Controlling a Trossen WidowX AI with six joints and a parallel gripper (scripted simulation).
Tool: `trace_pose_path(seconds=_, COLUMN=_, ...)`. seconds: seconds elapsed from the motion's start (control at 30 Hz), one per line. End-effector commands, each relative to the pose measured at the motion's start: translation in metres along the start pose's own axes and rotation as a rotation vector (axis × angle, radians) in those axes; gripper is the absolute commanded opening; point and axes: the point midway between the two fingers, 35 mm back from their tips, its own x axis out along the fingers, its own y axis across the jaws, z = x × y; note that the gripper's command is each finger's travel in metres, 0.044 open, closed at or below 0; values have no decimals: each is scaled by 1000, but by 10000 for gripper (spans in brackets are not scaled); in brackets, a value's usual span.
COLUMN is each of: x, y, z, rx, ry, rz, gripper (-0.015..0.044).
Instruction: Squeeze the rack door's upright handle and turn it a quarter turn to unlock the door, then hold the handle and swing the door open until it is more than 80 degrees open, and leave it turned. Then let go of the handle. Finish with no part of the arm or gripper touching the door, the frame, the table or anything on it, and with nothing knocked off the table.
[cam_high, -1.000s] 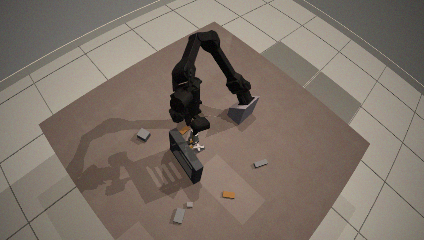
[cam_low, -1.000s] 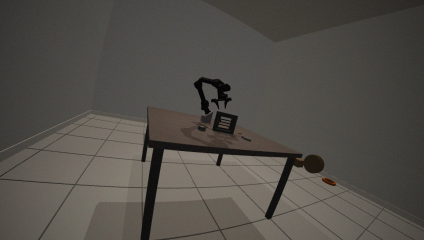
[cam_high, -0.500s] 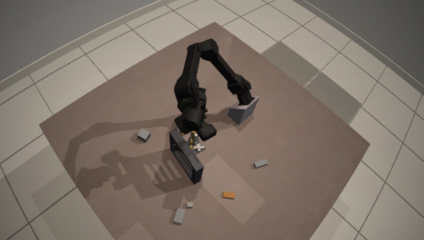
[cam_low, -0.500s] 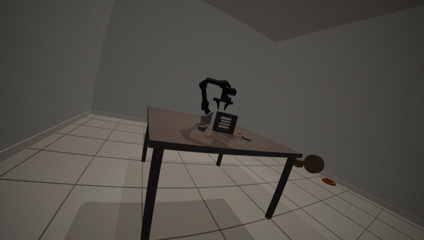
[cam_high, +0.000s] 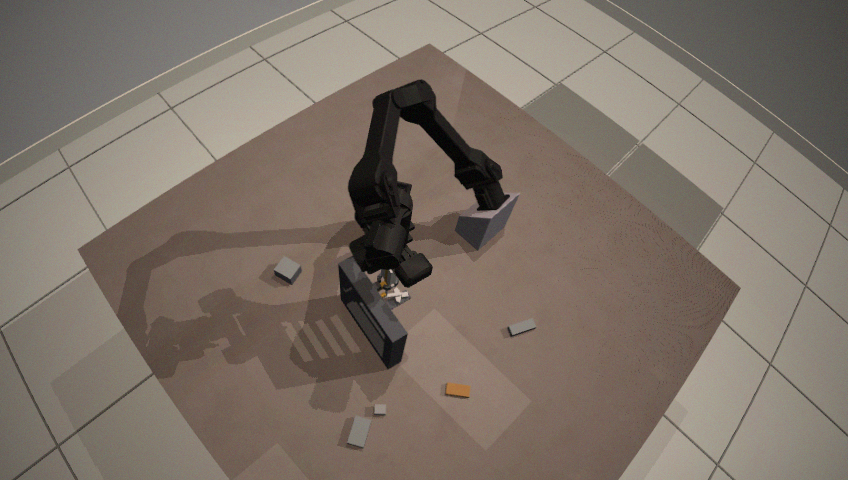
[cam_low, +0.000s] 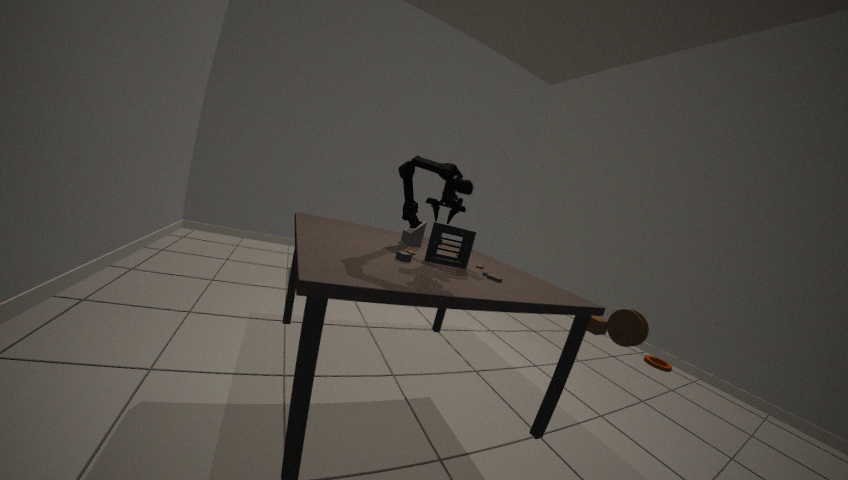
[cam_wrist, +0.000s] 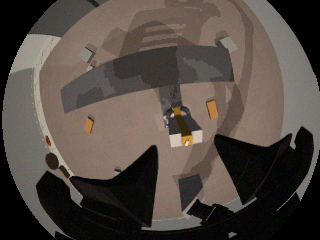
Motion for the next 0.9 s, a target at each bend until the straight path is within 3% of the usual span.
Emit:
trace_pose_path(seconds=0.0, x=8, y=-1, z=1, rx=-4, ry=0, rz=-6, gripper=286)
trace_pose_path(seconds=0.87, x=51, y=-2, z=0, rx=-3, ry=-1, rz=-8, gripper=286)
